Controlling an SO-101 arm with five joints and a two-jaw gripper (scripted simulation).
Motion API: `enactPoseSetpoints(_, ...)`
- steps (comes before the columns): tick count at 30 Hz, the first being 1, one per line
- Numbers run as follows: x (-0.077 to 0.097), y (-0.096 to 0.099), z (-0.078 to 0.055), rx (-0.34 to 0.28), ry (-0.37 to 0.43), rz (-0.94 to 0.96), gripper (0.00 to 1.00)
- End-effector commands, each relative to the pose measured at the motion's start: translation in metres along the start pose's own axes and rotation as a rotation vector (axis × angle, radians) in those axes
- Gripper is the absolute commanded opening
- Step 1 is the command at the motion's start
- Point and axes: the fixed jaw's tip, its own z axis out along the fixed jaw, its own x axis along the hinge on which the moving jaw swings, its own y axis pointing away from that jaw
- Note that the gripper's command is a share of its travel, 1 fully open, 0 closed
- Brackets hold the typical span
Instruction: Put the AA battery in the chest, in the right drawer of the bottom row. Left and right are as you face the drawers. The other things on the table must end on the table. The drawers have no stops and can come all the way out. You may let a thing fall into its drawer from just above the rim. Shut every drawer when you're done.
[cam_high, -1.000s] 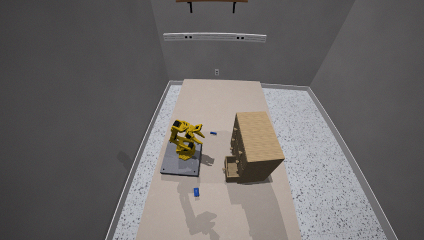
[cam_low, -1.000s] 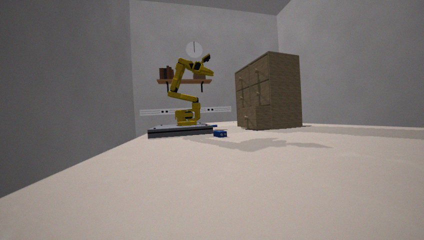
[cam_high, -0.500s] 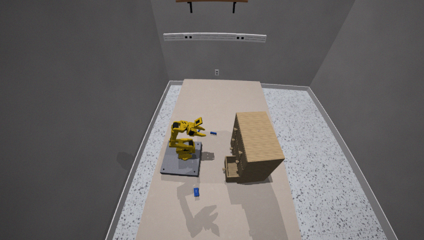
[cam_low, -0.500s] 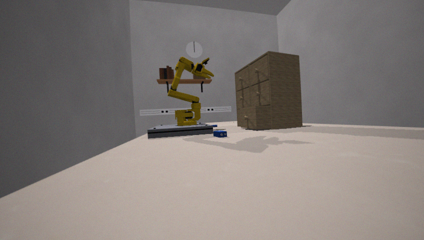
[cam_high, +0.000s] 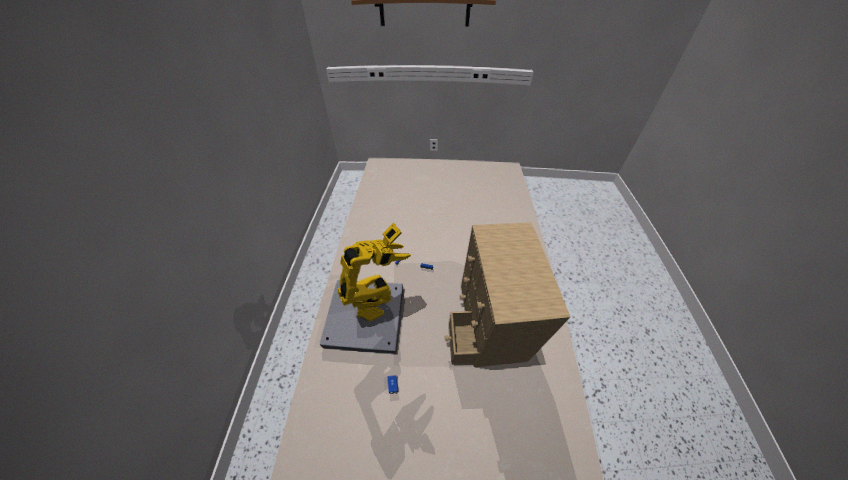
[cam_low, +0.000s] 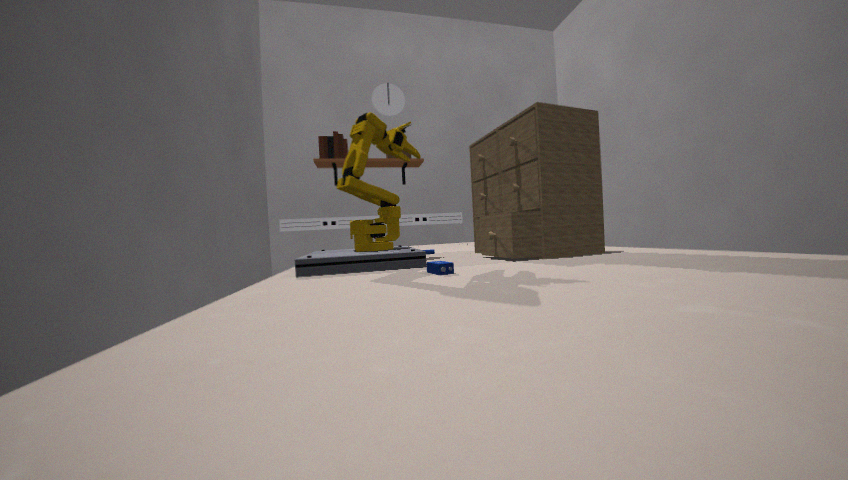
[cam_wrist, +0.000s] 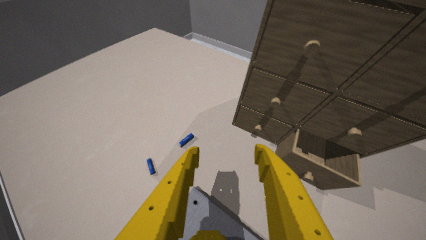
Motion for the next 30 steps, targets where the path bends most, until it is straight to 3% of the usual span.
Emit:
enactPoseSetpoints(1,-0.001,0.016,-0.002,-0.125,-0.005,-0.051,0.21)
enactPoseSetpoints(5,0.001,0.031,-0.006,-0.244,-0.009,-0.106,0.21)
enactPoseSetpoints(24,0.001,0.032,-0.006,-0.254,-0.009,-0.110,0.21)
enactPoseSetpoints(30,-0.001,0.037,0.011,-0.259,0.070,-0.305,0.21)
